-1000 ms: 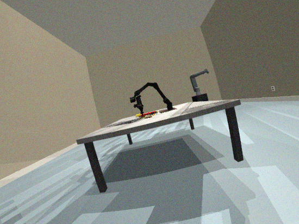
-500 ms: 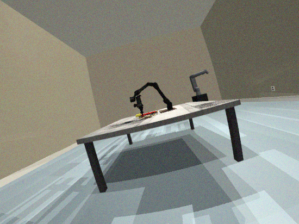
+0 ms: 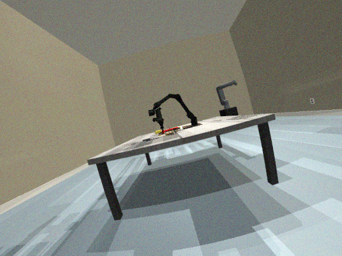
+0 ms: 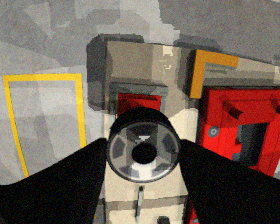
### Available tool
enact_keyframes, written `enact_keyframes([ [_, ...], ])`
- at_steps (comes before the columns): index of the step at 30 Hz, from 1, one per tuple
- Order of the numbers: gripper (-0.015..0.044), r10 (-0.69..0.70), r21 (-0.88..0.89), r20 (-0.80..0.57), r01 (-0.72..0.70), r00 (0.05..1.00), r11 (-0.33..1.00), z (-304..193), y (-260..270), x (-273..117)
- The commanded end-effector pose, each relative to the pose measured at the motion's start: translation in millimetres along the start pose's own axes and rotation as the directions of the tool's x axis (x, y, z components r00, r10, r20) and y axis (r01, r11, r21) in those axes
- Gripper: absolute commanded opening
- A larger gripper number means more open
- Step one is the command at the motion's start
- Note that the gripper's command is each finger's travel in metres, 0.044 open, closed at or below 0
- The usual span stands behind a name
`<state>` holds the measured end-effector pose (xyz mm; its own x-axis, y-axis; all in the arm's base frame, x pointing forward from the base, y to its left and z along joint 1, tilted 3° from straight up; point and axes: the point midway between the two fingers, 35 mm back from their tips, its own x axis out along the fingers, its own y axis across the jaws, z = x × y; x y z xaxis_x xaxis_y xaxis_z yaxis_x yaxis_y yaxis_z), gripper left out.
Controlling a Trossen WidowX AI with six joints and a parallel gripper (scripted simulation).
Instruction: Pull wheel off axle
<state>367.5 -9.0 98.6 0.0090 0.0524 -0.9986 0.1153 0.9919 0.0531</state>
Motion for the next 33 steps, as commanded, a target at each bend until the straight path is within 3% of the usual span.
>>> enact_keyframes([
  [1, 0.0, 0.002, -0.003, 0.005, -0.002, 1.0, 1.0, 0.8, 0.2, -3.4],
  [15, 0.0, 0.002, -0.002, 0.006, -0.002, 1.0, 1.0, 0.7, 0.2, -9.3],
  [24, 0.0, 0.002, -0.002, 0.006, -0.002, 1.0, 1.0, -1.5, -0.5, -41.0],
  [27, 0.0, 0.0, 0.005, -0.001, 0.0, 1.0, 1.0, -1.6, 0.1, -32.4],
  [33, 0.0, 0.002, 0.003, 0.0, -0.002, 1.0, 1.0, -15.1, 28.4, -35.4],
])
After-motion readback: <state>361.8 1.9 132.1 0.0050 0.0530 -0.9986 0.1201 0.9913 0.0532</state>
